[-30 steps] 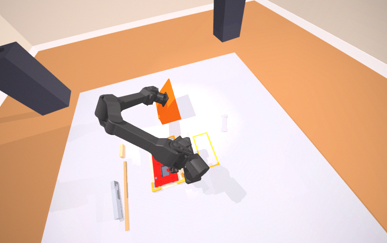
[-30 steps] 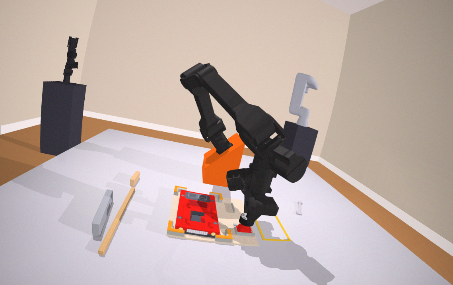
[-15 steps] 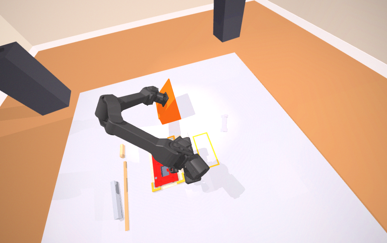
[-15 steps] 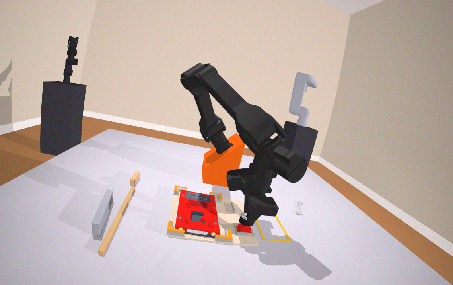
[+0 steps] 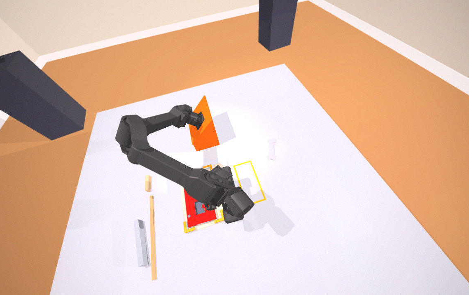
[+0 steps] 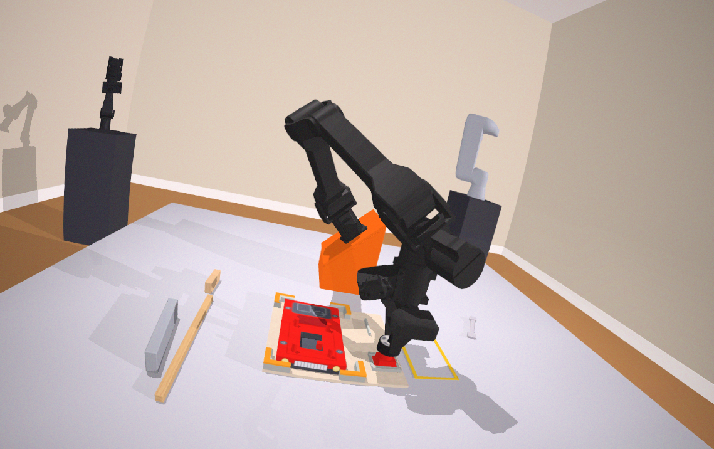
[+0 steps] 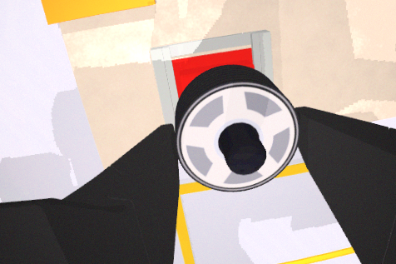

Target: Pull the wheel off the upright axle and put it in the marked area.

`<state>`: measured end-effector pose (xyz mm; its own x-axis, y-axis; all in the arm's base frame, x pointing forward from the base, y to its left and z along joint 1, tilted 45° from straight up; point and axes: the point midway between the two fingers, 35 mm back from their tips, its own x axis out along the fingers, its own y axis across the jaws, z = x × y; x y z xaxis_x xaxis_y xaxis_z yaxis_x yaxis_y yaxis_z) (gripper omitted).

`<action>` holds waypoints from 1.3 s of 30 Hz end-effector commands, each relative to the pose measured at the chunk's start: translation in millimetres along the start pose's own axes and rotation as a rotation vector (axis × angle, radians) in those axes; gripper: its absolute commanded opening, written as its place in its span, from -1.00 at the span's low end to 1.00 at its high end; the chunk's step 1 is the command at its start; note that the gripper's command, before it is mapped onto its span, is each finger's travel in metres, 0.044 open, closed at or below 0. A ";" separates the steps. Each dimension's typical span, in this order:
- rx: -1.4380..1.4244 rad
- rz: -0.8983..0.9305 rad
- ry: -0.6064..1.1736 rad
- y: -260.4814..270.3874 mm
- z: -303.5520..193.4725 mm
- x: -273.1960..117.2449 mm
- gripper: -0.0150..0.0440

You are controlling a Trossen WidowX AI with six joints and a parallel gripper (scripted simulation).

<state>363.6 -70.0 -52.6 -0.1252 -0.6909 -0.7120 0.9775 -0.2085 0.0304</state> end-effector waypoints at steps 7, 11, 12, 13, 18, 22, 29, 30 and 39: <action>-0.030 0.020 0.000 -2.4 -3.1 -21.8 -0.49; -0.030 0.020 0.000 -2.5 -3.1 -23.2 -0.49; -0.030 0.020 -0.001 -2.5 -3.1 -23.5 -0.49; -0.030 0.020 -0.001 -2.5 -3.1 -23.8 -0.49; -0.031 0.021 -0.001 -2.6 -3.2 -25.5 -0.49; -0.031 0.021 -0.001 -2.7 -3.2 -26.8 -0.49; -0.032 0.021 -0.001 -2.9 -3.2 -29.1 -0.49; -0.032 0.021 -0.001 -2.9 -3.2 -29.5 -0.49; -0.032 0.021 -0.001 -3.0 -3.2 -31.0 -0.49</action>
<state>362.3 -52.1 -39.4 -0.1231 -0.6966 -0.7068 0.9832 -0.1823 0.0085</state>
